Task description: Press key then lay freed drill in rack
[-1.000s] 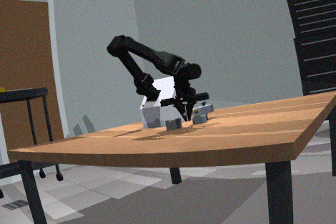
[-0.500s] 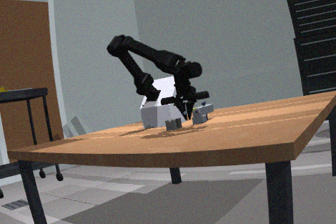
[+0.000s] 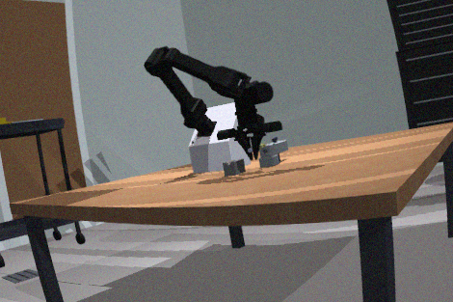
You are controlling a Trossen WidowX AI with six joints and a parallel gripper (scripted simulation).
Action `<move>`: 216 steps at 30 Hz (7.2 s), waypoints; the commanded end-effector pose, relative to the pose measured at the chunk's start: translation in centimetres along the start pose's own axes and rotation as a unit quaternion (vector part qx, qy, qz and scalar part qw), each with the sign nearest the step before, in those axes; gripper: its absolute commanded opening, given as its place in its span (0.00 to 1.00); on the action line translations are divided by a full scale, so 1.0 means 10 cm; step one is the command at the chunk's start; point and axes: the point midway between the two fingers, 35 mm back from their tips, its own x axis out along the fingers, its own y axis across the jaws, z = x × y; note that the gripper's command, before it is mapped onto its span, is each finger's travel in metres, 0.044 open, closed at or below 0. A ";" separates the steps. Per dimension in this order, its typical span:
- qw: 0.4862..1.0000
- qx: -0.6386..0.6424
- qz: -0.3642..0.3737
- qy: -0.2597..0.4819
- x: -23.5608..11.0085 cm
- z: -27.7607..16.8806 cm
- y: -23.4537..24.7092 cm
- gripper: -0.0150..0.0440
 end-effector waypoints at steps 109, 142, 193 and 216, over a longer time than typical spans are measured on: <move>1.000 0.003 -0.001 0.002 -0.24 -0.05 0.01 0.25; 1.000 0.003 -0.001 0.002 -0.19 -0.07 0.23 0.25; 1.000 0.002 0.000 0.003 0.07 -0.24 0.79 0.25; 1.000 0.002 0.000 0.004 0.27 -0.26 0.80 0.25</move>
